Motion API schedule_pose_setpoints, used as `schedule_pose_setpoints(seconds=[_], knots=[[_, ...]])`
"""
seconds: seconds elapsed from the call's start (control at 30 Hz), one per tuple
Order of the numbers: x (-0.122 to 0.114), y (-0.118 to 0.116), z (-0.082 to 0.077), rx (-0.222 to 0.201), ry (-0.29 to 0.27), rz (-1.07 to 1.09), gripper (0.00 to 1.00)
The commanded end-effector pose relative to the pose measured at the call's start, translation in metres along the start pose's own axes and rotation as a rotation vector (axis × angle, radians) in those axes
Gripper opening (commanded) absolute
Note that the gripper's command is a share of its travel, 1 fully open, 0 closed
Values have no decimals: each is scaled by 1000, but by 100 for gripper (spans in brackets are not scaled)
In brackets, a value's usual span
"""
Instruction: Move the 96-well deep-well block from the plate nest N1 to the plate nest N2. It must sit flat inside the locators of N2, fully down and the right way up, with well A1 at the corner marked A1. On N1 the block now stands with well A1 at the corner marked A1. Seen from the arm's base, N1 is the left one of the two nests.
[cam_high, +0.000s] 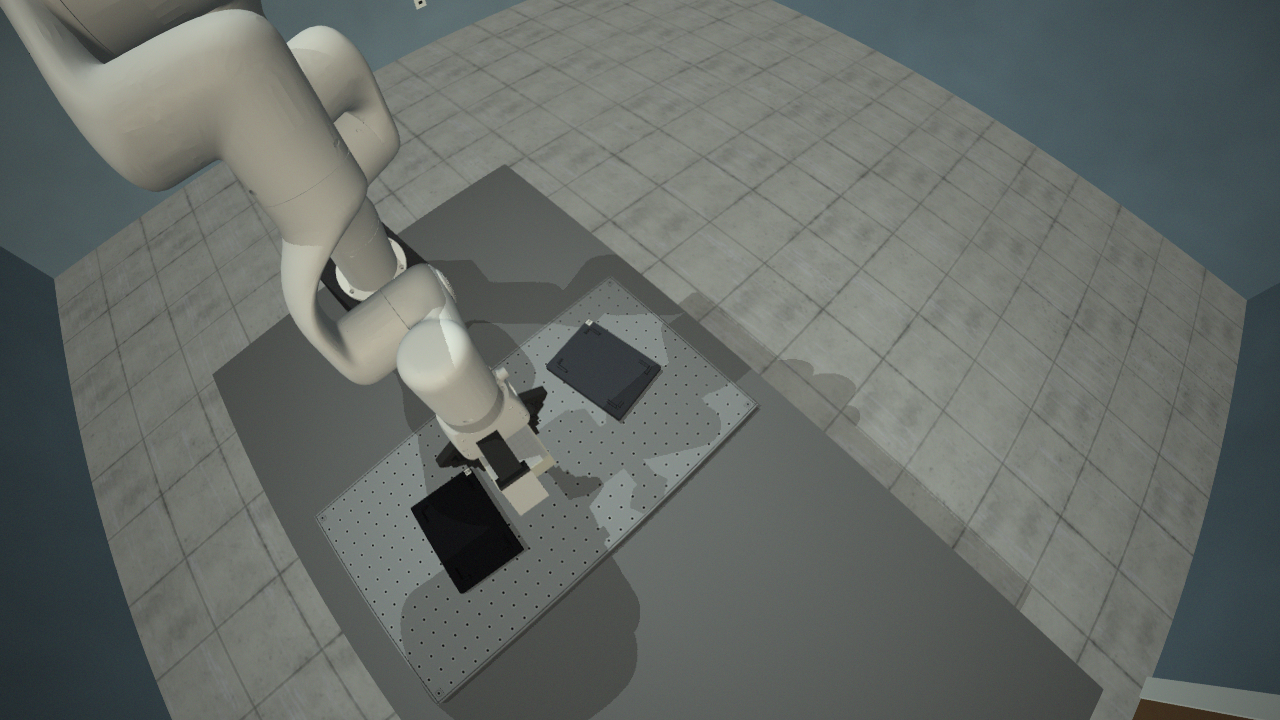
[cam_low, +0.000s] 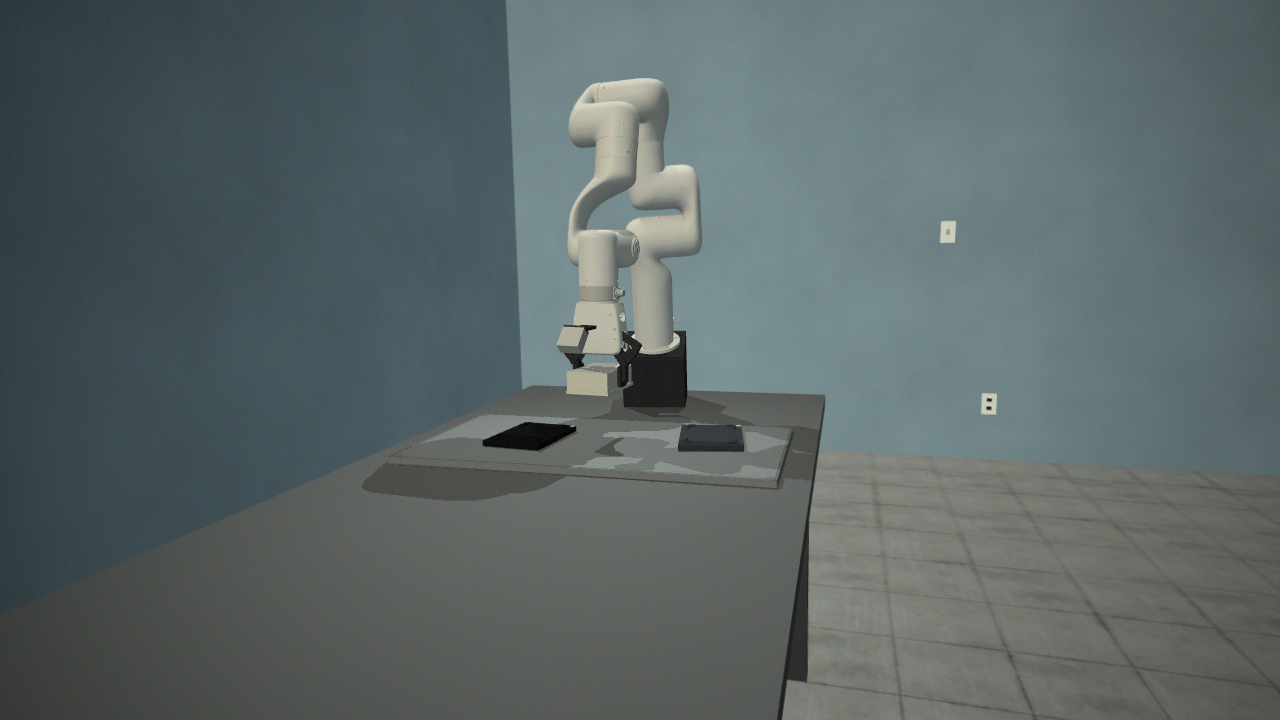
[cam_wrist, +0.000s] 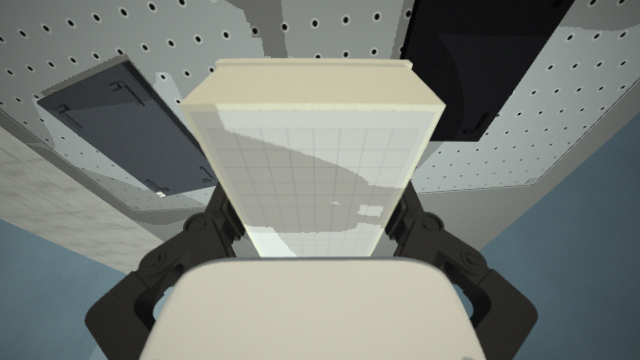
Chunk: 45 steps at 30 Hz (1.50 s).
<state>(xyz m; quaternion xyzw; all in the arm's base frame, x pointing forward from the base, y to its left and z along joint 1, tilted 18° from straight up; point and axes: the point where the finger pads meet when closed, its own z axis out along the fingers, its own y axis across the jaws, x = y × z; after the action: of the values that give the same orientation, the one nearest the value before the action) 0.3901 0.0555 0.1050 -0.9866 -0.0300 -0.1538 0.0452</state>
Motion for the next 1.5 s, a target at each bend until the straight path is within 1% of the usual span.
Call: schedule_pose_setpoints(seconds=[0.0, 0.2, 0.27, 0.77, 0.83, 1.33, 1.4, 1.47], knots=[[6, 16, -1, 5, 2, 0, 0], [11, 35, 0, 5, 2, 0, 0], [11, 35, 0, 5, 2, 0, 0], [24, 84, 0, 5, 2, 0, 0], [24, 84, 0, 5, 2, 0, 0], [37, 132, 0, 4, 2, 0, 0], [37, 132, 0, 4, 2, 0, 0], [38, 138, 0, 4, 2, 0, 0]])
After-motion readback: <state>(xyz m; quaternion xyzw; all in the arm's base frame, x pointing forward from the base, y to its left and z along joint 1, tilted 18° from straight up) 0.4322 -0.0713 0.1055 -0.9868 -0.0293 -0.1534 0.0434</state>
